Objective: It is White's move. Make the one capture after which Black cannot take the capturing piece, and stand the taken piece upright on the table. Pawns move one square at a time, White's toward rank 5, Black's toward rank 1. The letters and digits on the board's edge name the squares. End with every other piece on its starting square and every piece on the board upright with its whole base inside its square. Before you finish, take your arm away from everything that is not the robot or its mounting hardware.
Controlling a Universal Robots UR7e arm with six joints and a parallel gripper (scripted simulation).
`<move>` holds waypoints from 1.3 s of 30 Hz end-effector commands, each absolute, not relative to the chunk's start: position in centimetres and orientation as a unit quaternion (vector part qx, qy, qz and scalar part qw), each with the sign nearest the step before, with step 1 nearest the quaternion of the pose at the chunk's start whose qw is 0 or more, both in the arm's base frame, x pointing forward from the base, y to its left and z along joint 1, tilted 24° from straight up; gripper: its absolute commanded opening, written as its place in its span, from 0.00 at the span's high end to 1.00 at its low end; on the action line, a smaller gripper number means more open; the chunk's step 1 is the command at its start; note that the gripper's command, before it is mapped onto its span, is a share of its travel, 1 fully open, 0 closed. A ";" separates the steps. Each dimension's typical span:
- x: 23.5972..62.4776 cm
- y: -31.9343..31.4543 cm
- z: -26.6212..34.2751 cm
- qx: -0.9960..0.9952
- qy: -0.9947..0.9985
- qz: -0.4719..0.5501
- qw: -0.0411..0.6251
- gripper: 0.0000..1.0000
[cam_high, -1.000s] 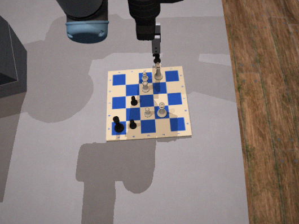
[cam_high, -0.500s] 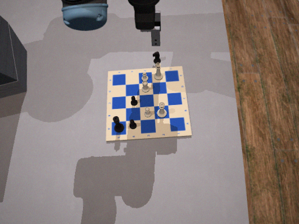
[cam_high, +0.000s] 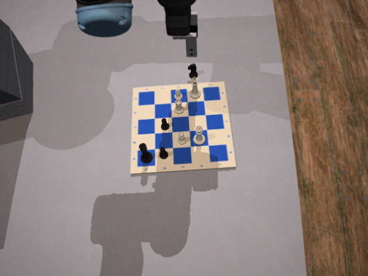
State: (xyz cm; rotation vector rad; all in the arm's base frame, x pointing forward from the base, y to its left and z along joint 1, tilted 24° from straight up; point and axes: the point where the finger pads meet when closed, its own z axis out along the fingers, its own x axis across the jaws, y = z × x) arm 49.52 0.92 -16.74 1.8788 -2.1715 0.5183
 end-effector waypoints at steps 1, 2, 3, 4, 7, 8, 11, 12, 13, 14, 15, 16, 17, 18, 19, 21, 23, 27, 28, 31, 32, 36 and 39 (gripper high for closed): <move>49.6 0.9 -16.7 0.640 -0.740 0.177 0.111 0.00; 49.6 0.9 -16.7 0.640 -0.740 0.177 0.111 0.00; 49.6 0.9 -16.7 0.640 -0.740 0.177 0.111 0.00; 49.6 0.9 -16.7 0.640 -0.740 0.177 0.111 0.00; 49.6 0.9 -16.7 0.640 -0.740 0.177 0.111 0.00; 49.6 0.9 -16.7 0.639 -0.740 0.177 0.111 0.00; 49.6 0.9 -16.6 0.636 -0.743 0.177 0.110 0.00; 49.6 0.8 -16.6 0.634 -0.744 0.178 0.110 0.00; 49.6 0.8 -16.6 0.632 -0.746 0.178 0.109 0.00; 49.6 0.7 -16.6 0.629 -0.749 0.178 0.108 0.00; 49.6 0.6 -16.5 0.626 -0.752 0.179 0.108 0.00; 49.7 0.6 -16.5 0.622 -0.755 0.179 0.107 0.00; 49.7 0.5 -16.4 0.617 -0.759 0.180 0.106 0.00; 49.7 0.4 -16.4 0.612 -0.763 0.181 0.104 0.00; 49.8 0.2 -16.3 0.606 -0.767 0.181 0.103 0.00; 49.8 0.0 -16.2 0.592 -0.778 0.183 0.100 0.00; 49.8 0.0 -16.2 0.592 -0.778 0.183 0.100 0.00; 50.0 -0.8 -15.8 0.556 -0.805 0.187 0.091 0.00; 50.0 -1.0 -15.7 0.544 -0.813 0.188 0.088 0.00; 50.1 -1.7 -15.3 0.506 -0.837 0.192 0.079 0.00; 50.2 -2.0 -15.1 0.491 -0.846 0.193 0.076 0.00; 50.3 -3.2 -14.5 0.425 -0.881 0.198 0.061 0.00; 50.3 -3.8 -14.2 0.388 -0.898 0.200 0.052 0.00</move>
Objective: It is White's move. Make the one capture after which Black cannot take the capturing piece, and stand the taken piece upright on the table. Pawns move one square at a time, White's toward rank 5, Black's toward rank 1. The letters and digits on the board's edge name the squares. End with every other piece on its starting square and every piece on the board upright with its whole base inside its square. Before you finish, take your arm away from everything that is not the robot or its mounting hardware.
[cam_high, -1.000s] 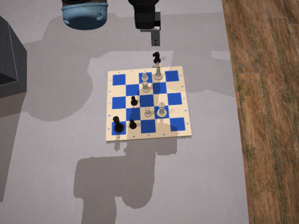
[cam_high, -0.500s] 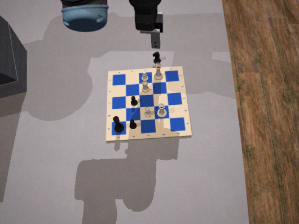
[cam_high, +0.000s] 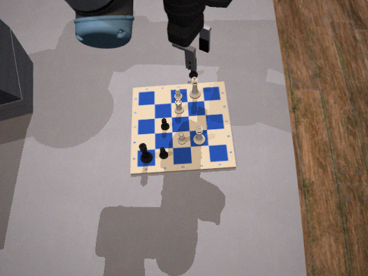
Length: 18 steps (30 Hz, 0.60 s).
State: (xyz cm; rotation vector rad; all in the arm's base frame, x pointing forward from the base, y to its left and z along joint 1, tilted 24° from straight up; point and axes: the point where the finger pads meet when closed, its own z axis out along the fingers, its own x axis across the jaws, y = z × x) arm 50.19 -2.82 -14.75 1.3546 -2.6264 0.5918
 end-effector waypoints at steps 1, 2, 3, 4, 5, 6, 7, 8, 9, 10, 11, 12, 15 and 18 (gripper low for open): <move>50.3 -3.8 -14.2 0.388 -0.898 0.200 0.052 0.00; 50.4 -4.1 -14.0 0.368 -0.907 0.201 0.048 0.00; 50.4 -4.5 -13.8 0.347 -0.915 0.202 0.043 0.00; 50.4 -4.8 -13.6 0.326 -0.923 0.203 0.039 0.00; 50.4 -5.2 -13.4 0.304 -0.930 0.204 0.034 0.00; 50.3 -5.5 -13.2 0.281 -0.937 0.205 0.029 0.00; 50.3 -5.9 -13.1 0.258 -0.944 0.205 0.024 0.00; 50.3 -6.3 -12.9 0.235 -0.950 0.206 0.019 0.00; 50.3 -6.6 -12.7 0.211 -0.956 0.206 0.013 0.00; 50.3 -7.0 -12.5 0.186 -0.961 0.206 0.008 0.00; 50.2 -7.3 -12.3 0.162 -0.965 0.206 0.003 0.00; 50.2 -7.7 -12.1 0.137 -0.969 0.206 -0.002 0.00; 50.0 -8.7 -11.6 0.064 -0.976 0.206 -0.018 0.00; 50.0 -9.0 -11.4 0.040 -0.978 0.205 -0.023 0.00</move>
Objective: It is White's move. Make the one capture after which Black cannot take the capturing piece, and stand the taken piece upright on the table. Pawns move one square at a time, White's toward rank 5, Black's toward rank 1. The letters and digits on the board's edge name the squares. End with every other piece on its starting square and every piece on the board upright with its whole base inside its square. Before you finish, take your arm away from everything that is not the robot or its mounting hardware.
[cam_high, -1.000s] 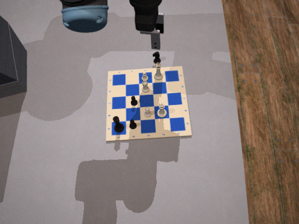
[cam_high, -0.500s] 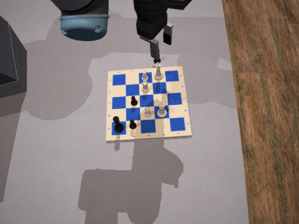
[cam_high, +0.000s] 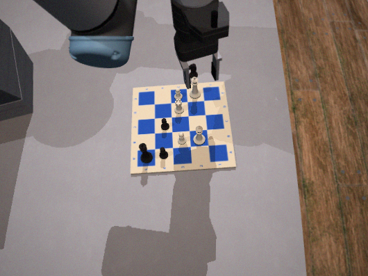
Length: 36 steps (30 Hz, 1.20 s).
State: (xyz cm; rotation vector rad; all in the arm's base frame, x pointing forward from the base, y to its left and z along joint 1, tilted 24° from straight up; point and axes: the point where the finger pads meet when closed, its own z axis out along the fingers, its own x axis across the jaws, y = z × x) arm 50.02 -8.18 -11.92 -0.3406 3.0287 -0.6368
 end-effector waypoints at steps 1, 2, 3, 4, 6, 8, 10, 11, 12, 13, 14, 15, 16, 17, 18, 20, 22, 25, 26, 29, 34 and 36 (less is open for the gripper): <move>49.9 -9.4 -11.2 -0.012 0.978 -0.204 0.029 0.00; 49.8 -9.7 -11.0 0.013 0.978 -0.204 0.034 0.00; 49.8 -10.0 -10.9 0.037 0.978 -0.203 0.039 0.00; 49.7 -10.3 -10.7 0.062 0.976 -0.202 0.044 0.00; 49.6 -10.9 -10.4 0.109 0.972 -0.200 0.054 0.00; 49.4 -11.4 -10.1 0.154 0.966 -0.197 0.063 0.00; 49.3 -11.9 -9.8 0.198 0.958 -0.194 0.072 0.00; 49.2 -12.2 -9.7 0.218 0.954 -0.193 0.076 0.00; 49.2 -12.4 -9.5 0.238 0.949 -0.191 0.080 0.00; 49.1 -12.6 -9.4 0.257 0.944 -0.189 0.084 0.00; 49.1 -12.8 -9.3 0.275 0.939 -0.188 0.088 0.00; 49.0 -13.0 -9.2 0.293 0.933 -0.186 0.092 0.00; 49.0 -13.0 -9.2 0.293 0.933 -0.186 0.092 0.00; 49.0 -13.0 -9.2 0.293 0.933 -0.186 0.092 0.00; 49.0 -13.2 -9.1 0.310 0.928 -0.185 0.095 0.00; 48.9 -13.5 -8.9 0.341 0.917 -0.181 0.101 0.00; 48.8 -13.8 -8.7 0.368 0.906 -0.179 0.107 0.00; 48.7 -14.2 -8.5 0.403 0.891 -0.174 0.114 0.00; 48.7 -14.3 -8.4 0.413 0.887 -0.173 0.116 0.00; 48.6 -14.6 -8.3 0.438 0.875 -0.170 0.121 0.00; 48.5 -14.8 -8.2 0.456 0.865 -0.168 0.124 0.00; 48.5 -14.9 -8.1 0.464 0.861 -0.167 0.126 0.00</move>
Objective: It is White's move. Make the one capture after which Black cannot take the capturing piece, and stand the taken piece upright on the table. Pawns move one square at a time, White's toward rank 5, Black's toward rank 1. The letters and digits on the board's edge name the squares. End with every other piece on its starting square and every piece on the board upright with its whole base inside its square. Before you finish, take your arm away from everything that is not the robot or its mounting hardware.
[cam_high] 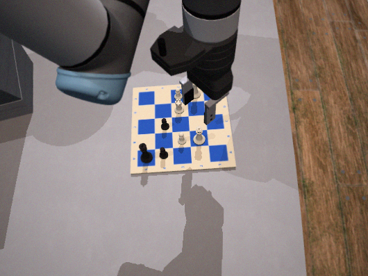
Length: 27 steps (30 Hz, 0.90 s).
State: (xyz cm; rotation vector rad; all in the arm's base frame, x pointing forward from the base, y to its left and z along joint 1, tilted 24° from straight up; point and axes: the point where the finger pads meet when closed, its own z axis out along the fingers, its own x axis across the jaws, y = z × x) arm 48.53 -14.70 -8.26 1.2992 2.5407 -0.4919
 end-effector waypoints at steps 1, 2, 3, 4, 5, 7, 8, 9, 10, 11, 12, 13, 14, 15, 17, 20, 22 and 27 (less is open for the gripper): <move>48.5 -14.9 -8.1 0.467 0.859 -0.166 0.127 0.00; 48.5 -14.9 -8.1 0.470 0.858 -0.166 0.127 0.00; 48.5 -14.9 -8.1 0.472 0.857 -0.165 0.128 0.00; 48.5 -15.0 -8.0 0.473 0.856 -0.165 0.128 0.00; 48.5 -15.0 -8.0 0.475 0.855 -0.165 0.128 0.00; 48.5 -15.0 -8.0 0.476 0.854 -0.165 0.128 0.00; 48.5 -15.0 -8.0 0.476 0.854 -0.165 0.128 0.00; 48.5 -15.0 -8.0 0.476 0.854 -0.165 0.128 0.00; 48.5 -15.0 -8.0 0.476 0.854 -0.165 0.128 0.00; 48.5 -15.0 -8.0 0.476 0.854 -0.165 0.128 0.21; 48.5 -15.0 -8.0 0.476 0.854 -0.165 0.128 0.21; 48.5 -15.0 -8.0 0.476 0.854 -0.165 0.128 0.21; 48.5 -15.0 -8.0 0.476 0.854 -0.165 0.128 0.21; 48.5 -15.0 -8.0 0.476 0.854 -0.165 0.128 0.21; 48.5 -15.0 -8.0 0.476 0.854 -0.165 0.128 0.21; 48.5 -15.0 -8.0 0.476 0.854 -0.165 0.128 0.21; 48.5 -15.0 -8.0 0.476 0.854 -0.165 0.128 0.21; 48.5 -15.0 -8.0 0.476 0.854 -0.165 0.128 0.21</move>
